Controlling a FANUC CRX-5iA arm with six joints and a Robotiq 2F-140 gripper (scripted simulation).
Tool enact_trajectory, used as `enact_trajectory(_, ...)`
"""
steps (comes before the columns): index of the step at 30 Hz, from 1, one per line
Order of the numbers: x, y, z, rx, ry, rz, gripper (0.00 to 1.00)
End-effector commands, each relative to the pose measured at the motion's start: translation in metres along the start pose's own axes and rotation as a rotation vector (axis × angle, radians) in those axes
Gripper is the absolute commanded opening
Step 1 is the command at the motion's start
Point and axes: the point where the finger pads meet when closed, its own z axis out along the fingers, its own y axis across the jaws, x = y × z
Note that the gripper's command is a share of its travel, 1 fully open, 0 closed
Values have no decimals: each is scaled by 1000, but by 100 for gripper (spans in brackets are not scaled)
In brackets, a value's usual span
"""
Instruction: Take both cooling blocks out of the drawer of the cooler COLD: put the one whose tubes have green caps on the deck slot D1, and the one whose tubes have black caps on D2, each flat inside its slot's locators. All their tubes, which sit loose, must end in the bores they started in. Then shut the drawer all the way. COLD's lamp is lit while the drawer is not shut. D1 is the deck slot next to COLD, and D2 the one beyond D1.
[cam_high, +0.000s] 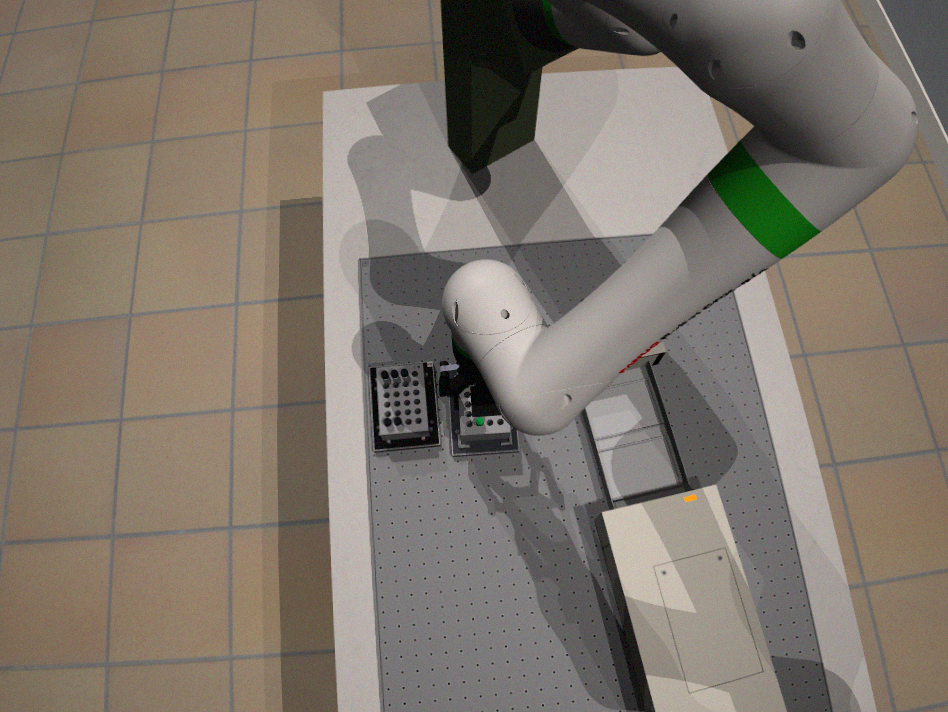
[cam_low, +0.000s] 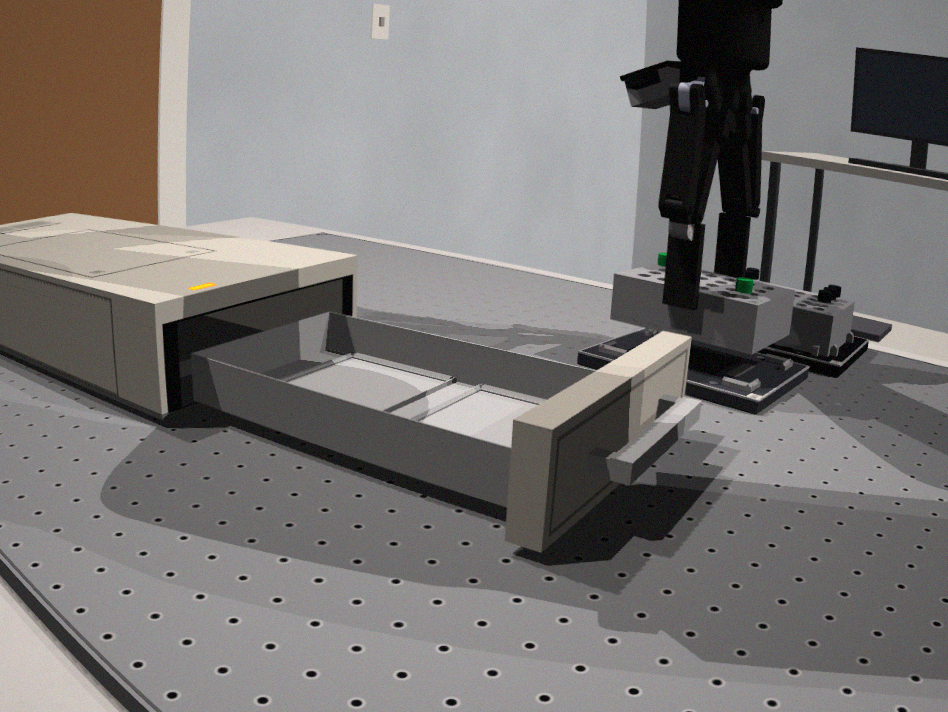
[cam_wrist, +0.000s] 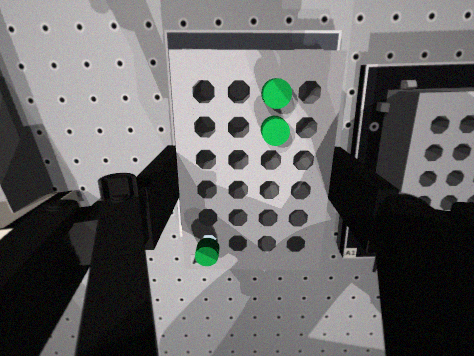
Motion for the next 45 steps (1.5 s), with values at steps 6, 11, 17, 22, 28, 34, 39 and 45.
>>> enact_trajectory(6, 1, 1, 0, -1, 1, -1, 10)
enact_trajectory(11, 1, 1, 1, -1, 1, -1, 10)
enact_trajectory(17, 1, 1, 1, -1, 1, -1, 10)
enact_trajectory(22, 1, 1, 2, -1, 1, -1, 10)
enact_trajectory(28, 1, 1, 3, -1, 1, -1, 10)
enact_trajectory(34, 1, 1, 4, -1, 1, -1, 10)
enact_trajectory(39, 1, 1, 4, -1, 1, -1, 10)
enact_trajectory(45, 1, 1, 5, -1, 1, -1, 10)
